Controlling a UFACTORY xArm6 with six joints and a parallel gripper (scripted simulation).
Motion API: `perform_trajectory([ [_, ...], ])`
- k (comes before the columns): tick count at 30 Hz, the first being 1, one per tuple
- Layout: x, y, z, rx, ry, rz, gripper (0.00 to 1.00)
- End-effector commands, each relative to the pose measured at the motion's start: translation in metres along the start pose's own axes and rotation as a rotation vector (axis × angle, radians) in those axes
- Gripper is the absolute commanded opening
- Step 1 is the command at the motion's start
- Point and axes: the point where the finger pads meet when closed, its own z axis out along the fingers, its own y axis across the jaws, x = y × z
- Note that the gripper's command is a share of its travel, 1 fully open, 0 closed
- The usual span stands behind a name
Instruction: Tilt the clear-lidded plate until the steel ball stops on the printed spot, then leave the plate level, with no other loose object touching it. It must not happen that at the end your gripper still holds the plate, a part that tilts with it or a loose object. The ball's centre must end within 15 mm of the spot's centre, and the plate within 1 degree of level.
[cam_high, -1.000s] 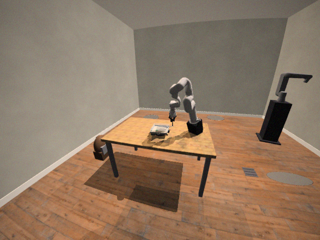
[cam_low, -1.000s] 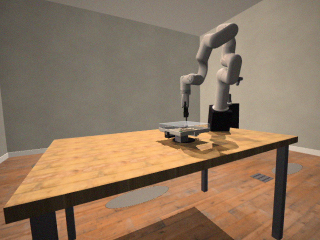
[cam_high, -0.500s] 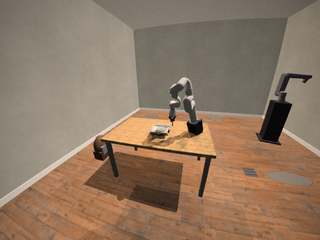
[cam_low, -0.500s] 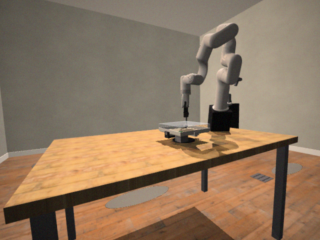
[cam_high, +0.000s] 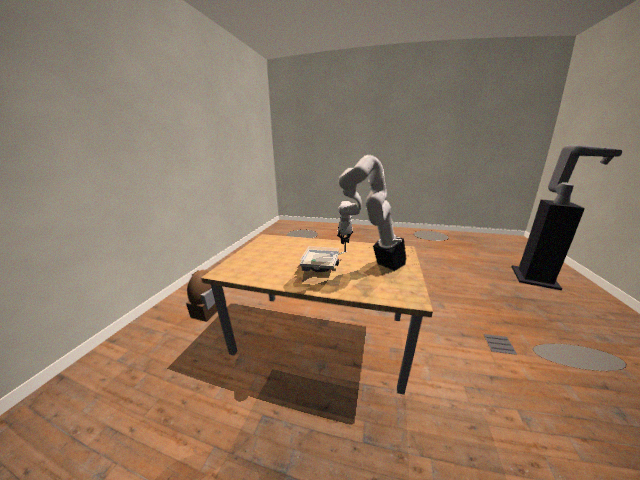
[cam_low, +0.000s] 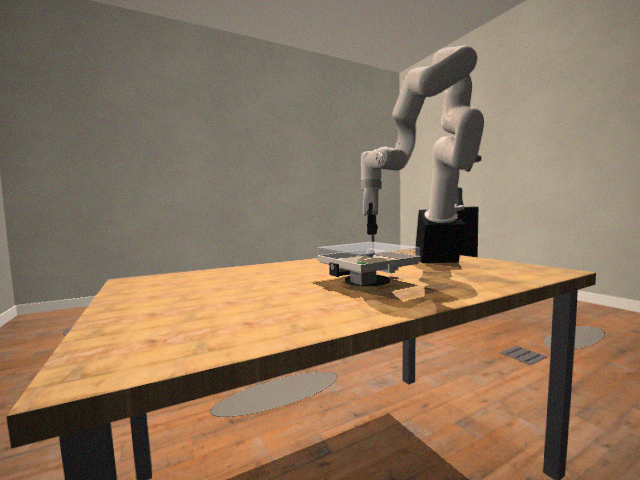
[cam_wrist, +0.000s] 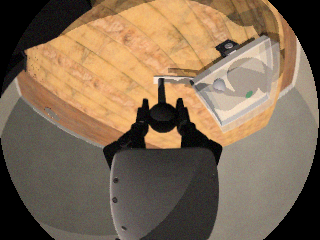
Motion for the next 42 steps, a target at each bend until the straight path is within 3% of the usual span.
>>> perform_trajectory([
  [1, -0.0018, -0.0012, 0.0003, 0.001, -0.005, 0.002, 0.0],
  [42, -0.0008, -0.0019, 0.0019, 0.001, -0.005, 0.002, 0.0],
])
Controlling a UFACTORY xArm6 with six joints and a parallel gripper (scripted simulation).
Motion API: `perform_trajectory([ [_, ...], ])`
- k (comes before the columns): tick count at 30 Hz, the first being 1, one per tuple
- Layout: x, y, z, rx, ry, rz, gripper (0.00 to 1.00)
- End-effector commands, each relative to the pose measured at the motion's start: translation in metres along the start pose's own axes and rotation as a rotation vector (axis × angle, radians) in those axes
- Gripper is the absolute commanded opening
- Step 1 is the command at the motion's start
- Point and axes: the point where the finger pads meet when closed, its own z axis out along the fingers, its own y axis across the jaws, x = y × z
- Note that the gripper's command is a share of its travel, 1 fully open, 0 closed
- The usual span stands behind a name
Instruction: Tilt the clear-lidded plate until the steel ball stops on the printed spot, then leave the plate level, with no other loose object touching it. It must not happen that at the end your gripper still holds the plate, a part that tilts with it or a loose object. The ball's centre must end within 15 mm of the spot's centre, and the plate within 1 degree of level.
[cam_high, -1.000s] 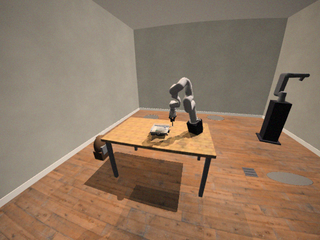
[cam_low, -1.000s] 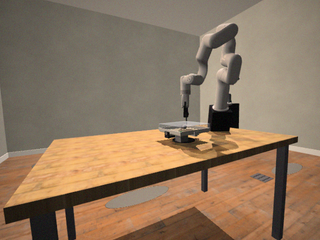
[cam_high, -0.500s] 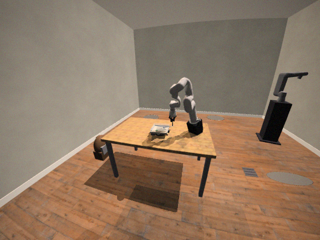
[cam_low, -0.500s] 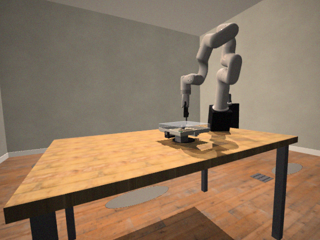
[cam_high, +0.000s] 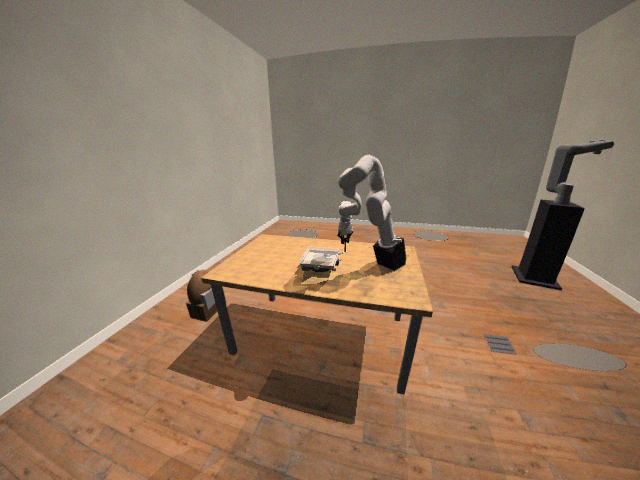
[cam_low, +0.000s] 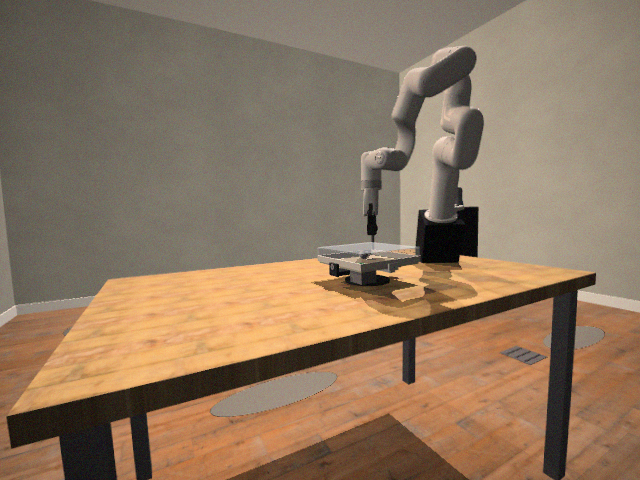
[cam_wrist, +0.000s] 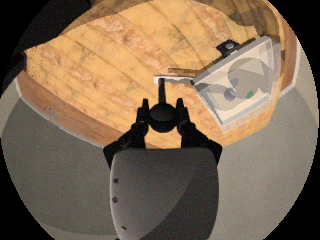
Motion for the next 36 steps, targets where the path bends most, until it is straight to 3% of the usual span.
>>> perform_trajectory([
  [1, -0.0004, -0.001, -0.0002, 0.001, -0.002, 0.002, 0.0],
  [36, -0.0015, -0.0005, -0.0012, 0.001, -0.002, 0.002, 0.0],
])
